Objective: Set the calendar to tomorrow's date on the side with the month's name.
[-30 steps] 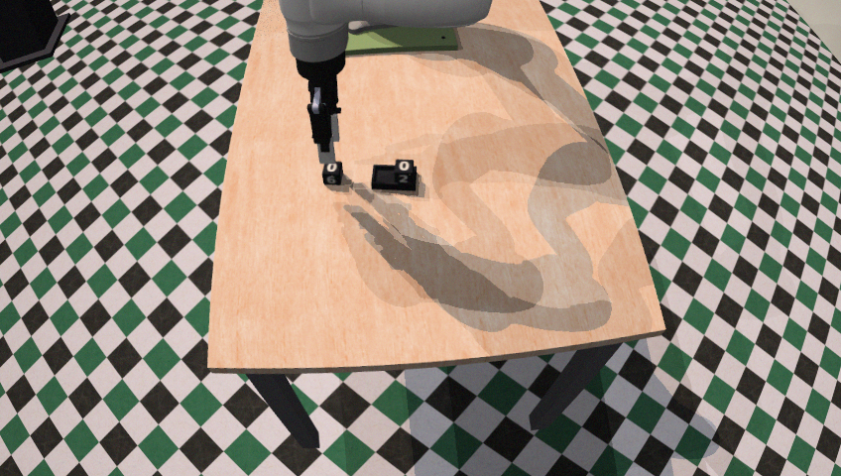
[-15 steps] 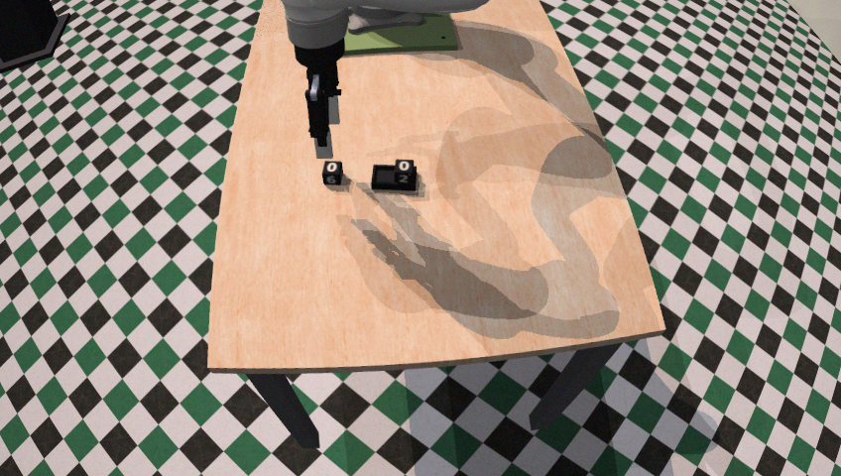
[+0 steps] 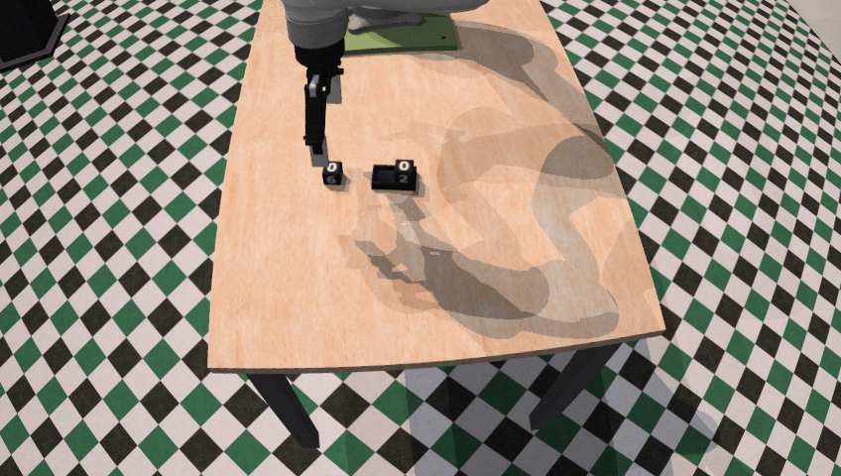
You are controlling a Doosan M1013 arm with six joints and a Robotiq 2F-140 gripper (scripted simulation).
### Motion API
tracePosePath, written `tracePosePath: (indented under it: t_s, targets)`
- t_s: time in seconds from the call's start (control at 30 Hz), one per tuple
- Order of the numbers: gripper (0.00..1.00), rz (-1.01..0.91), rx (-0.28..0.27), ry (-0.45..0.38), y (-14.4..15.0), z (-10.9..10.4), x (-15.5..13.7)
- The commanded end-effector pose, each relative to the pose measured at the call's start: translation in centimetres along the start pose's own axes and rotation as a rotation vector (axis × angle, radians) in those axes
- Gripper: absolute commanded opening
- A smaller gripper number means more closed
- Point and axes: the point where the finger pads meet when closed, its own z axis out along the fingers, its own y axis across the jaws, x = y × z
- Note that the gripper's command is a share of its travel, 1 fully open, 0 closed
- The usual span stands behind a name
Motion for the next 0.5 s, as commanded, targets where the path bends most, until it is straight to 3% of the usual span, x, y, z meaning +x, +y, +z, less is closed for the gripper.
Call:
tracePosePath:
  t_s: [0.0, 0.37, 0.4, 0.47]
  targets:
    - [1.00, 0.000, 0.000, 0.000, 0.00, -0.01, 0.00]
    - [1.00, 0.024, 0.000, 0.000, 0.02, 0.82, 0.00]
    - [0.29, 0.024, 0.000, 0.000, 0.02, 0.82, 0.00]
    - [0.29, 0.024, 0.000, 0.000, 0.02, 0.82, 0.00]
